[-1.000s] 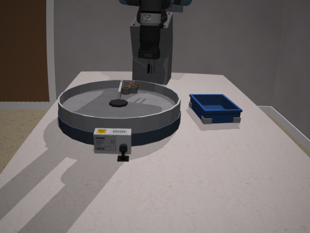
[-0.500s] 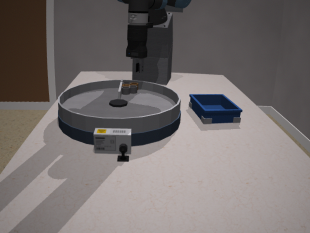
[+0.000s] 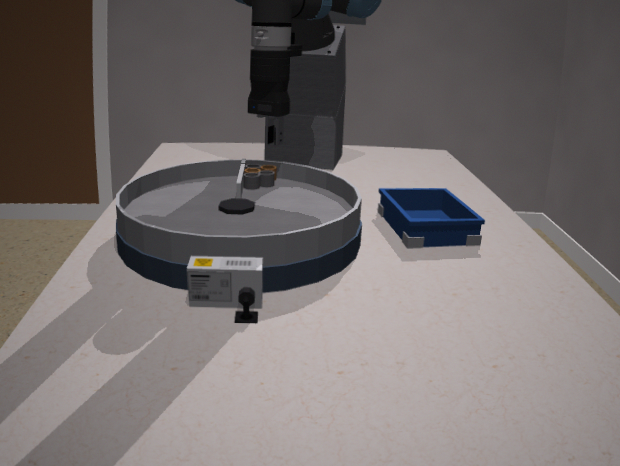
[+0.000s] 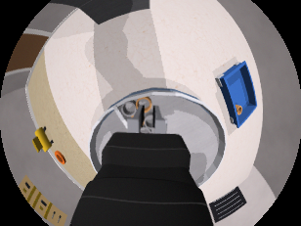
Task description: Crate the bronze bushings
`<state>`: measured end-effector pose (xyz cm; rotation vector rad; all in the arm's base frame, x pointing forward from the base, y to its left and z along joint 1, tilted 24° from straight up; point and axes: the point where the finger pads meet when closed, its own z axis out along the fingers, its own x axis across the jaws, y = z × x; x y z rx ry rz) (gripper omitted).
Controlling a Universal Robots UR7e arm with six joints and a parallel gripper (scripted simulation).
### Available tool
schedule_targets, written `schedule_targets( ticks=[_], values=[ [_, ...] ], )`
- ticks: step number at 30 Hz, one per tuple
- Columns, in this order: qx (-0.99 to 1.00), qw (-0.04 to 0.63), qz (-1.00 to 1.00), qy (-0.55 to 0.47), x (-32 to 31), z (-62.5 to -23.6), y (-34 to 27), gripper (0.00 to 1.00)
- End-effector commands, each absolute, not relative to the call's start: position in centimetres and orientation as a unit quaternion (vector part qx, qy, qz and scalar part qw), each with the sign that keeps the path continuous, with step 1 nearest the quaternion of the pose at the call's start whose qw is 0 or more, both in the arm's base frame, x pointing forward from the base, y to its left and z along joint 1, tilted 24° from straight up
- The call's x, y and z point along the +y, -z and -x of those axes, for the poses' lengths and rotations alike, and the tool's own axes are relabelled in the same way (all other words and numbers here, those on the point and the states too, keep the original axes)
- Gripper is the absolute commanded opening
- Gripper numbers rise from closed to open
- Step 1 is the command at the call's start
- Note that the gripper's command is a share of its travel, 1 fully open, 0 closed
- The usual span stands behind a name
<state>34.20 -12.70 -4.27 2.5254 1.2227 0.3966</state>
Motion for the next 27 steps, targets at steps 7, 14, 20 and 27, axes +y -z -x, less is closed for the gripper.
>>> schedule_targets(
  ticks=[7,14,20,27],
  values=[
    [0.426,0.154,-0.881,-0.139,-13.0,-34.8,5.8,0.40],
    [0.426,0.154,-0.881,-0.139,-13.0,-34.8,5.8,0.40],
    [0.426,0.153,-0.881,-0.139,-13.0,-34.9,6.1,0.40],
    [0.426,0.153,-0.881,-0.139,-13.3,-35.4,7.4,0.40]
  ],
)
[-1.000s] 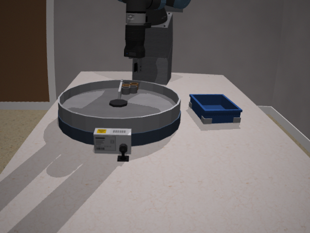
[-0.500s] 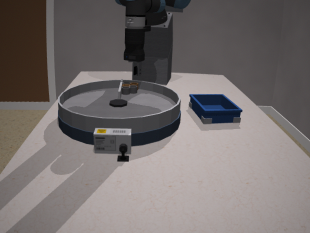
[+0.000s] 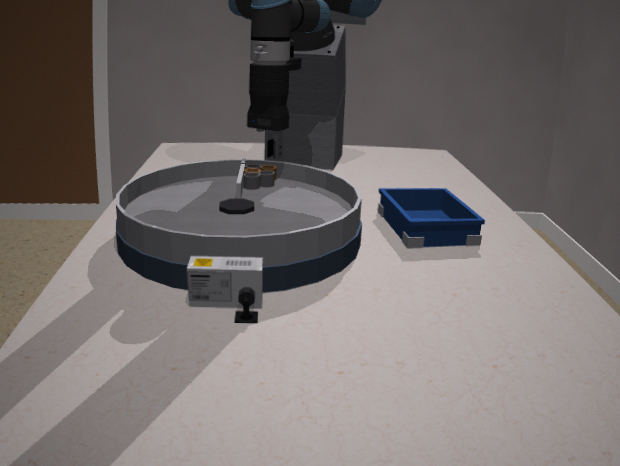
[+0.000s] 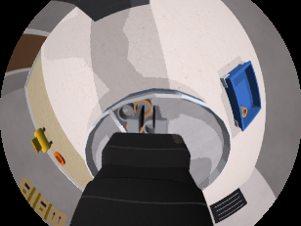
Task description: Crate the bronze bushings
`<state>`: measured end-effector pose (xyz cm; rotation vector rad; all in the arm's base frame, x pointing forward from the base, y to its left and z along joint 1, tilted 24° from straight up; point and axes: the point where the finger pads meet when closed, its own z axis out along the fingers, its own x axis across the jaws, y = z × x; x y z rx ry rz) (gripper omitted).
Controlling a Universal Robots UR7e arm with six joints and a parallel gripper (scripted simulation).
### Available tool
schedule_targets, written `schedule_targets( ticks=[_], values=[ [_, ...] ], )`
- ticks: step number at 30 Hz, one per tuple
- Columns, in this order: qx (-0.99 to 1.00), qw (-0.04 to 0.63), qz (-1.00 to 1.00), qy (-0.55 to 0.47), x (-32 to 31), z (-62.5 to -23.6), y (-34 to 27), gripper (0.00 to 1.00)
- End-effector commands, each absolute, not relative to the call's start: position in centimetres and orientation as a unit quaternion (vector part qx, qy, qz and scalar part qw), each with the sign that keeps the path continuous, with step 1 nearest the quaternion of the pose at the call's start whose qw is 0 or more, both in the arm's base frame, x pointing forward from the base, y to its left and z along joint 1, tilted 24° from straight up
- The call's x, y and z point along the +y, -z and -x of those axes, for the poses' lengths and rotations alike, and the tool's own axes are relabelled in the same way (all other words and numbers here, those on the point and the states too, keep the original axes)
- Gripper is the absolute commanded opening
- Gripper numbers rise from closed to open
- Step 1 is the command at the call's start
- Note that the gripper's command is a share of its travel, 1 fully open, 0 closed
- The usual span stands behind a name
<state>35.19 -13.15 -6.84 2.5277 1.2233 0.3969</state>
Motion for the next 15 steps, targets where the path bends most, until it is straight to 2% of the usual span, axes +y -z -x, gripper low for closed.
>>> schedule_targets(
  ticks=[1,15],
  values=[
    [0.426,0.153,-0.881,-0.139,-13.26,-35.44,7.38,0.40],
    [0.426,0.153,-0.881,-0.139,-13.33,-35.62,7.81,0.40]
  ],
)
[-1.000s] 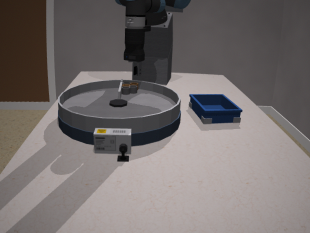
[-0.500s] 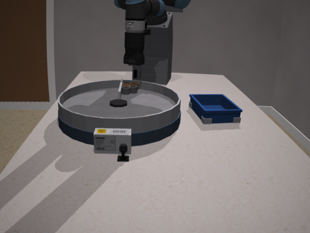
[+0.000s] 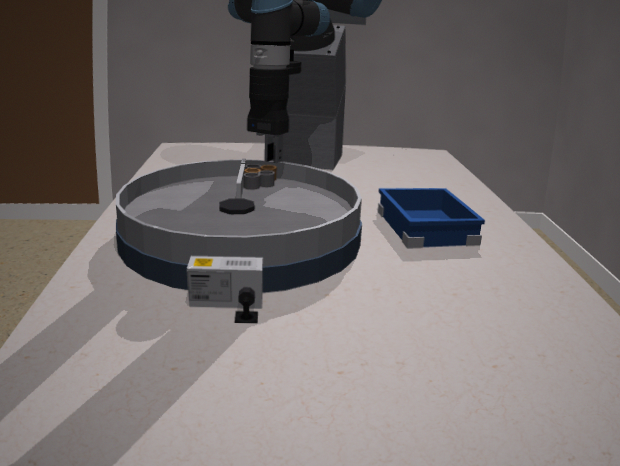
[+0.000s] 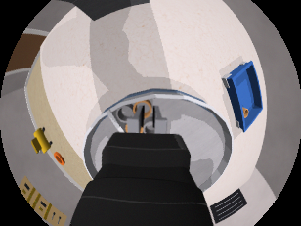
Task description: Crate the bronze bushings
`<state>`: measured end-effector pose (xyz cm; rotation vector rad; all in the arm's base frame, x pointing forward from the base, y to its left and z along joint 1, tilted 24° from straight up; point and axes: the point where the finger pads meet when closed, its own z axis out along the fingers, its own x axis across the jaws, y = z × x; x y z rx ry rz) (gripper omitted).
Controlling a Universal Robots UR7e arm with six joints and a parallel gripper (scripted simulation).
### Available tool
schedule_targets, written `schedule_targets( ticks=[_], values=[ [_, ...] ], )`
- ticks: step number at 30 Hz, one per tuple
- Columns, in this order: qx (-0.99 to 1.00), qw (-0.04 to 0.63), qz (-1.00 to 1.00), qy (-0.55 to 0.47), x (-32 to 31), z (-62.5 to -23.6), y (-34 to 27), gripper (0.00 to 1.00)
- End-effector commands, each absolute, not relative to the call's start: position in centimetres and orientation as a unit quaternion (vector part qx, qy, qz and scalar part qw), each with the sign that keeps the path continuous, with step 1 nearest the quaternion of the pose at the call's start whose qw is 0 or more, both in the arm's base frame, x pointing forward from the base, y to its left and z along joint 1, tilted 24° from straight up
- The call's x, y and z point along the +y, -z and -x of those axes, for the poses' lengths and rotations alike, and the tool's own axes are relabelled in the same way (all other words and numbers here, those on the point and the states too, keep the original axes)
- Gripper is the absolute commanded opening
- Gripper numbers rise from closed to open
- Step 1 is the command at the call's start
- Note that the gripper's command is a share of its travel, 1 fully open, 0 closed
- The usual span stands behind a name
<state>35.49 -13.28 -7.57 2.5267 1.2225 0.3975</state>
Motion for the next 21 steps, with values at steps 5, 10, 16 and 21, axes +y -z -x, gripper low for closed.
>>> schedule_targets(
  ticks=[5,10,16,21],
  values=[
    [0.426,0.153,-0.881,-0.139,-13.33,-35.62,7.81,0.40],
    [0.426,0.153,-0.881,-0.139,-13.33,-35.62,7.81,0.40],
    [0.426,0.154,-0.881,-0.139,-13.41,-35.82,8.27,0.40],
    [0.426,0.154,-0.881,-0.139,-13.41,-35.82,8.27,0.40]
  ],
)
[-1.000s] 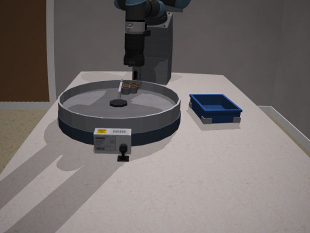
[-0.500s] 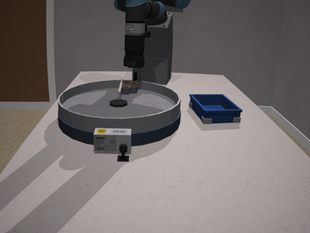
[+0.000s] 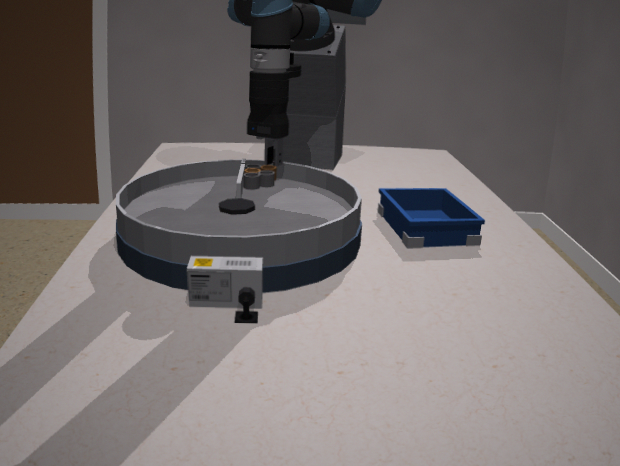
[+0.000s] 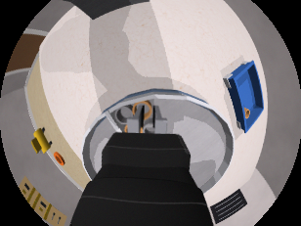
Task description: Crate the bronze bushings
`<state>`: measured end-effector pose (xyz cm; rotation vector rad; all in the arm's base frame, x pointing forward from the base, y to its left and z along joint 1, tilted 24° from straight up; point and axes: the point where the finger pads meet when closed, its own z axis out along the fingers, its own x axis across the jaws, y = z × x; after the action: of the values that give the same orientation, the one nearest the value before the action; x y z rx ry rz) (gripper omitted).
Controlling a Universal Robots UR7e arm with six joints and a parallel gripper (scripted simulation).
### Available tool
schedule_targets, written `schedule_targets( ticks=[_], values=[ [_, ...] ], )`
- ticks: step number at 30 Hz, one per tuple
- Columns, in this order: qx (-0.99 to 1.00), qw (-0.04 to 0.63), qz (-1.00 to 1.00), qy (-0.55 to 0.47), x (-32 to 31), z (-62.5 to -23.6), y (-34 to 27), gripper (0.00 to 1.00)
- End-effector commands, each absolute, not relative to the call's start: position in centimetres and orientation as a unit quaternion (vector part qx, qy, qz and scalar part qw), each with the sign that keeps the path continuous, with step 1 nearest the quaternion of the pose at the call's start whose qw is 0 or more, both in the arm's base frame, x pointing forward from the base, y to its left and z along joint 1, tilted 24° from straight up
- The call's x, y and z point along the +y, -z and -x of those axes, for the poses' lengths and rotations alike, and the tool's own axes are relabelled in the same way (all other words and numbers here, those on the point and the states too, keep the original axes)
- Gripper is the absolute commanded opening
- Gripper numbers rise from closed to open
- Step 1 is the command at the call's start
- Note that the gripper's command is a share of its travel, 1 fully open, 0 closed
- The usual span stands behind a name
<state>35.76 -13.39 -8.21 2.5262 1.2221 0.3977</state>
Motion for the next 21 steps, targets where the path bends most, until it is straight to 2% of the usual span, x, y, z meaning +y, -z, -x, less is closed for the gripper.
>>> schedule_targets(
  ticks=[1,21],
  values=[
    [0.426,0.154,-0.881,-0.139,-13.41,-35.82,8.27,0.40],
    [0.426,0.154,-0.881,-0.139,-13.48,-35.98,8.68,0.40]
  ],
)
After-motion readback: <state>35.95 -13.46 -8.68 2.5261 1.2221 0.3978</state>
